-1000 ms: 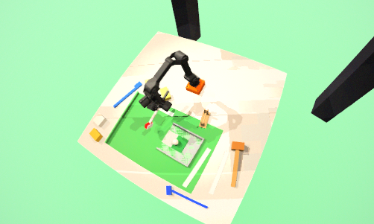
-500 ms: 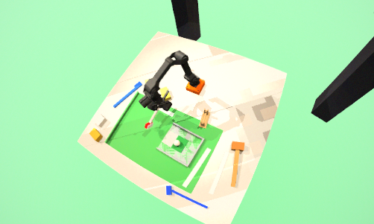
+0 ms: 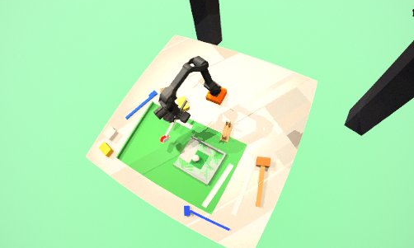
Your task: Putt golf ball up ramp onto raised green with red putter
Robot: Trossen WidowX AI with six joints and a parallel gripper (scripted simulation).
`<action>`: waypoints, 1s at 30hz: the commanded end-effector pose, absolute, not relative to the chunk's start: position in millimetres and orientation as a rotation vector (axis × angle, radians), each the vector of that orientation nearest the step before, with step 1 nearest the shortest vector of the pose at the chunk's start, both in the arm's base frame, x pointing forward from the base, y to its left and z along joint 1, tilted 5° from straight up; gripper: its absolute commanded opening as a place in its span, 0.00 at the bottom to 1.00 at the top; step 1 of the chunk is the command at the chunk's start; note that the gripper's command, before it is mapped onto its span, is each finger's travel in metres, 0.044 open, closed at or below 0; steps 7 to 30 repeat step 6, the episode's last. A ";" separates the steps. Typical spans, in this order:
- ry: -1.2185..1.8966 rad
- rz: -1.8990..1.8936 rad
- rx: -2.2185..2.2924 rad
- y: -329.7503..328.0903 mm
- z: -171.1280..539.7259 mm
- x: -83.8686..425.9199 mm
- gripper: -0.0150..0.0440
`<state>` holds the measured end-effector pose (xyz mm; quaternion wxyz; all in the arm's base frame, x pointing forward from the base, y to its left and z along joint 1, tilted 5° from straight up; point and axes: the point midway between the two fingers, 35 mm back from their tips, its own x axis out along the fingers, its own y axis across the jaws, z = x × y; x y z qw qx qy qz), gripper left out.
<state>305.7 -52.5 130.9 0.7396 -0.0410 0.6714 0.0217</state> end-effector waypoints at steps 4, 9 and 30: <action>1.471 0.047 -0.090 -52.6 130.8 306.2 0.25; 1.471 0.047 -0.090 -52.6 130.8 306.2 0.25; 1.471 0.047 -0.090 -52.6 130.8 306.2 0.25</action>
